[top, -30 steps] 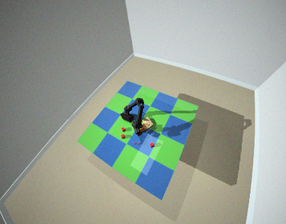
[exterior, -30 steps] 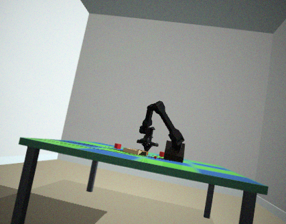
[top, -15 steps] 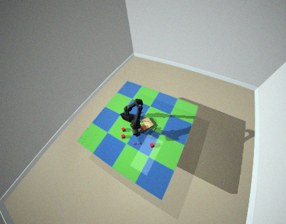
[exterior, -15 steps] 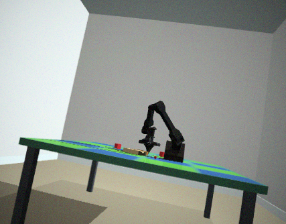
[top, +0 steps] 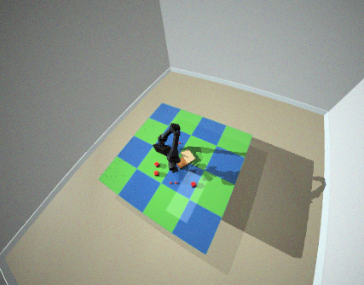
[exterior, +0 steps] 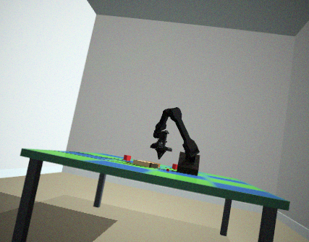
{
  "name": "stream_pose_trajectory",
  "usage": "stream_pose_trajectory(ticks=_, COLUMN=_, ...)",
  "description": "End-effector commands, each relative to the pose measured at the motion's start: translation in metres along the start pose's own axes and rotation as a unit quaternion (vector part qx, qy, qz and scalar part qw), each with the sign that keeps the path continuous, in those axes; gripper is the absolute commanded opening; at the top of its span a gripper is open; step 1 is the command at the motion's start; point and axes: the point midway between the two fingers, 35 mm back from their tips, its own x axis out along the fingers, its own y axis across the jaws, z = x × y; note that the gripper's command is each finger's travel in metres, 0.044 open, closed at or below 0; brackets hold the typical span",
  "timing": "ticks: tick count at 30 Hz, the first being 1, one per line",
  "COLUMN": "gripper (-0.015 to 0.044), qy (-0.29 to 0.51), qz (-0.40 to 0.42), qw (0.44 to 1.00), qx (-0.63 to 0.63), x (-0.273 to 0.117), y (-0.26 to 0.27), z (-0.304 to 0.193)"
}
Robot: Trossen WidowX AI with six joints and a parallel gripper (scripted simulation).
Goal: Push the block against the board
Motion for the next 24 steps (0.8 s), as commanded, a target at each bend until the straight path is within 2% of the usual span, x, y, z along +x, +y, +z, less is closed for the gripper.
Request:
stream_pose_trajectory(ticks=1, gripper=0.0, qy=0.0, qz=-0.003, qw=0.998, qx=0.056, x=-0.002, y=-0.007, z=0.008)
stream_pose_trajectory(ticks=12, gripper=0.0, qy=0.0, qz=-0.003, qw=0.97, qx=0.241, x=-0.004, y=-0.022, z=0.031)
stream_pose_trajectory(ticks=24, gripper=0.0, qy=-0.001, qz=-0.002, qw=0.901, qx=0.433, x=-0.005, y=-0.036, z=0.058)
